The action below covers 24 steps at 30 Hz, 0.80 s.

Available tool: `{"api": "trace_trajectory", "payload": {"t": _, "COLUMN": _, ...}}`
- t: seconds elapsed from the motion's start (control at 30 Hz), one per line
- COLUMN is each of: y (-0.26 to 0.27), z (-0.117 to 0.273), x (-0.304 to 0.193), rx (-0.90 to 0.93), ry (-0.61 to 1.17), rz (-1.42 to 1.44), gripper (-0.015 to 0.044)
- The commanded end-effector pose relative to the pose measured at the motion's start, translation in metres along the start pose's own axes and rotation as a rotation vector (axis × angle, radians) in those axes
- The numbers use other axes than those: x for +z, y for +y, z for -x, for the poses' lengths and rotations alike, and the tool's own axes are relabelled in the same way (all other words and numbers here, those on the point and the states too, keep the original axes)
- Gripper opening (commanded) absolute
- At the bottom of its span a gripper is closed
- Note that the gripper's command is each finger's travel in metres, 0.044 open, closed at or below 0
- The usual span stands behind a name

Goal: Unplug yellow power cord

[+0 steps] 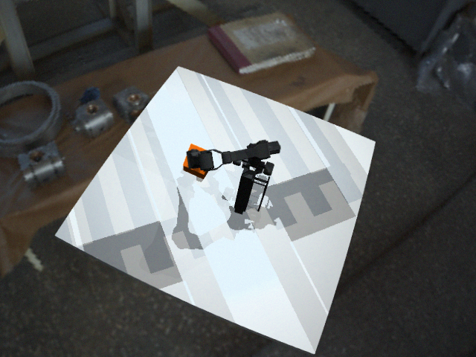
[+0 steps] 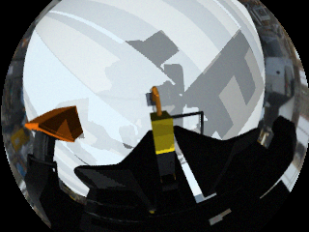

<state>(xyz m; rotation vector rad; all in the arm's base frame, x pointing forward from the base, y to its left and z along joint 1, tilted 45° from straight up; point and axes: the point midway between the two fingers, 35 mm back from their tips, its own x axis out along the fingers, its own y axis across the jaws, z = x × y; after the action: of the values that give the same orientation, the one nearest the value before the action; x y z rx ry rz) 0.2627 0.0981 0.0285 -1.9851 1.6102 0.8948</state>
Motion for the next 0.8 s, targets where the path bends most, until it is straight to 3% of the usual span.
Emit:
{"api": "trace_trajectory", "payload": {"t": 0.0, "y": -0.001, "z": 0.000, "x": 0.004, "rx": 0.000, "ry": -0.002, "rz": -0.003, "gripper": 0.0000}}
{"api": "trace_trajectory", "payload": {"t": 0.27, "y": -0.002, "z": 0.001, "x": 0.017, "rx": -0.001, "ry": -0.003, "rz": -0.002, "gripper": 0.0000}}
{"api": "trace_trajectory", "payload": {"t": 0.77, "y": -0.001, "z": 0.001, "x": 0.018, "rx": 0.001, "ry": 0.001, "rz": 0.003, "gripper": 0.0394}}
